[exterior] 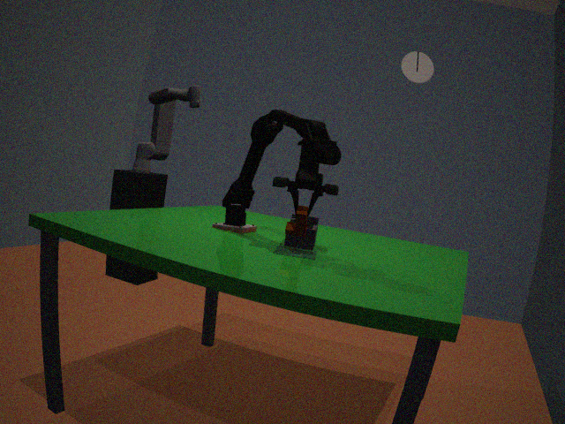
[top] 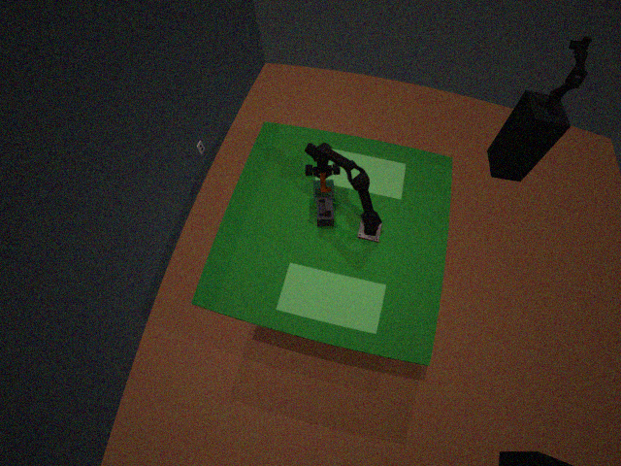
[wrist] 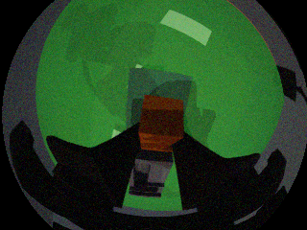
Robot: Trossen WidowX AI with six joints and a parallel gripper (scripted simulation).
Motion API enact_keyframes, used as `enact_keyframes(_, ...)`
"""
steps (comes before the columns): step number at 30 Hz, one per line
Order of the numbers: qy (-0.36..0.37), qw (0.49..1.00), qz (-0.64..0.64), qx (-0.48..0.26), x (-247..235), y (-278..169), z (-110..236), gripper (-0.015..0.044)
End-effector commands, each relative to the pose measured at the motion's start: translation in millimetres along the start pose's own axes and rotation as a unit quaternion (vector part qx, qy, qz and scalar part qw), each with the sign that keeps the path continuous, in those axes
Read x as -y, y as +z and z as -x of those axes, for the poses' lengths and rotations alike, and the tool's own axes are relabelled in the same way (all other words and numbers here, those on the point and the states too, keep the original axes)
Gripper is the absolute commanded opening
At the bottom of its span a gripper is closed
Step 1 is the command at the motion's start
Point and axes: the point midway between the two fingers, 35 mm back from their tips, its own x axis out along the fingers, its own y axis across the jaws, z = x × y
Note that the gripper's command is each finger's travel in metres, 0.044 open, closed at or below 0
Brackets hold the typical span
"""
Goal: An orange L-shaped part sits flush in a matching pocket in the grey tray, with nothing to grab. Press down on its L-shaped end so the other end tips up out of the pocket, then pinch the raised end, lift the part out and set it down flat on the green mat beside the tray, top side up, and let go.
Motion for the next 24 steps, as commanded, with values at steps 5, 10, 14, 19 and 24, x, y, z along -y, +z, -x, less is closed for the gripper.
enact_keyframes(5,-0.003,1.000,0.003,0.001,1,0,-13,0.0000)
enact_keyframes(10,-0.003,1.000,0.003,0.001,1,0,-21,0.0000)
enact_keyframes(14,-0.003,1.000,0.003,0.001,2,0,-27,0.0000)
enact_keyframes(19,-0.003,1.000,0.003,0.001,2,0,-35,0.0000)
enact_keyframes(24,-0.003,1.000,0.003,0.001,2,0,-41,0.0000)
